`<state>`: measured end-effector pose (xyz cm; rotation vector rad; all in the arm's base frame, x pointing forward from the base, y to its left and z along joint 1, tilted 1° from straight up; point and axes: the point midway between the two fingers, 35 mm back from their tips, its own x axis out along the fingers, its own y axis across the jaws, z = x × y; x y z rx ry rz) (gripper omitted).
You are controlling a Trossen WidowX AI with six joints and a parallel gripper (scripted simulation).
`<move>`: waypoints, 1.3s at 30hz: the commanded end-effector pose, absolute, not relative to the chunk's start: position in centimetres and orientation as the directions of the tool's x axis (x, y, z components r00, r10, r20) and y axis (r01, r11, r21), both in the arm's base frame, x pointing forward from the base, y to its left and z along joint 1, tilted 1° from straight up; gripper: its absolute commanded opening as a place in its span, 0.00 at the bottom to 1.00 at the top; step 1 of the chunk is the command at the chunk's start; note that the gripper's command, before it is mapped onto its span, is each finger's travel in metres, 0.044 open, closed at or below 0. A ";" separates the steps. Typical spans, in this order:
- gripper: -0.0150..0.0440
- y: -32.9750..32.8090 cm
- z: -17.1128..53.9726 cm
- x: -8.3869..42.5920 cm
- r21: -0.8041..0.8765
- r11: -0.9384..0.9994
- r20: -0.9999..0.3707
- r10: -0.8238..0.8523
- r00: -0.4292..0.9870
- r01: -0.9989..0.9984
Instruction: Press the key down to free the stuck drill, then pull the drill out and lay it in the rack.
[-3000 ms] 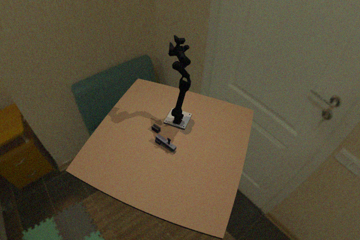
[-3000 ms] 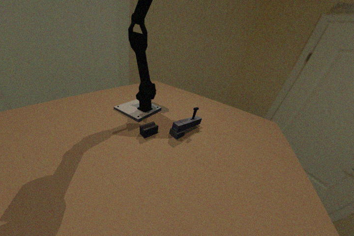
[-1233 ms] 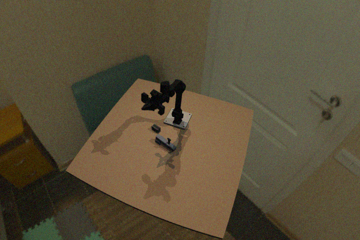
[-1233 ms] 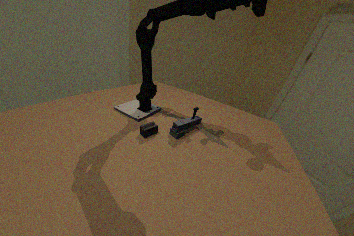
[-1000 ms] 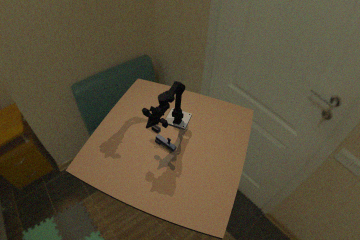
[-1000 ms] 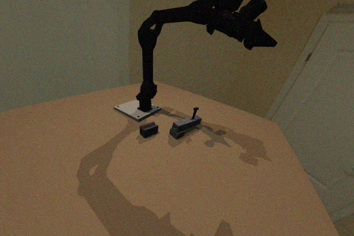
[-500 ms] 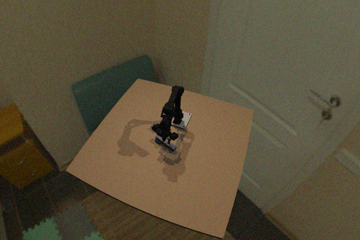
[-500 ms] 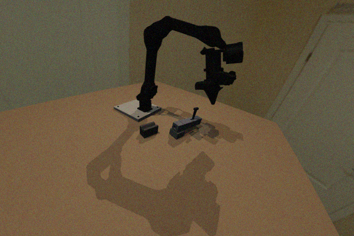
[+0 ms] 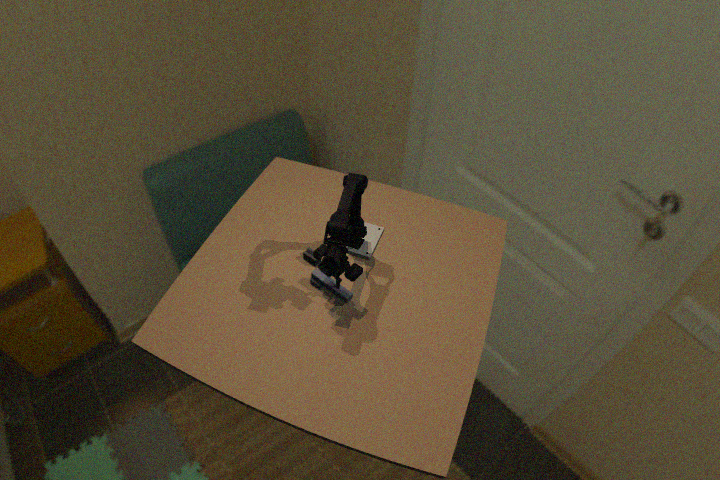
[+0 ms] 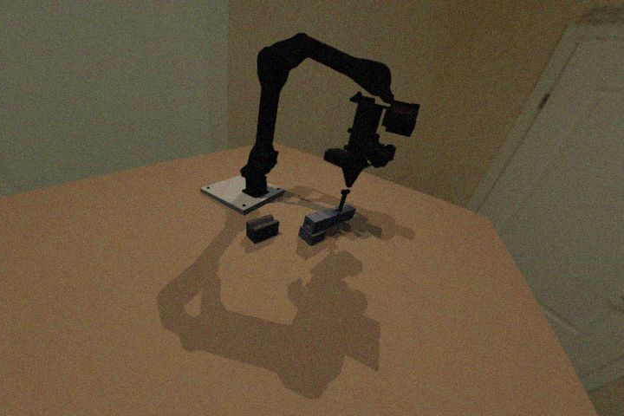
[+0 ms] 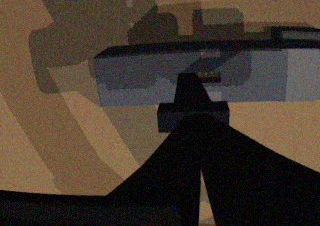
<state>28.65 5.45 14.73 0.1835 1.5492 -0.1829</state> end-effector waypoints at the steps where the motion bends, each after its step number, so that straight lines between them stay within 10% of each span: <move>1: 0.25 5.5 14.1 28.5 0.004 0.972 -1.000 0.003 0.001 0.237; 39: 0.25 5.4 12.3 28.2 0.003 0.971 -1.000 0.004 -0.002 0.238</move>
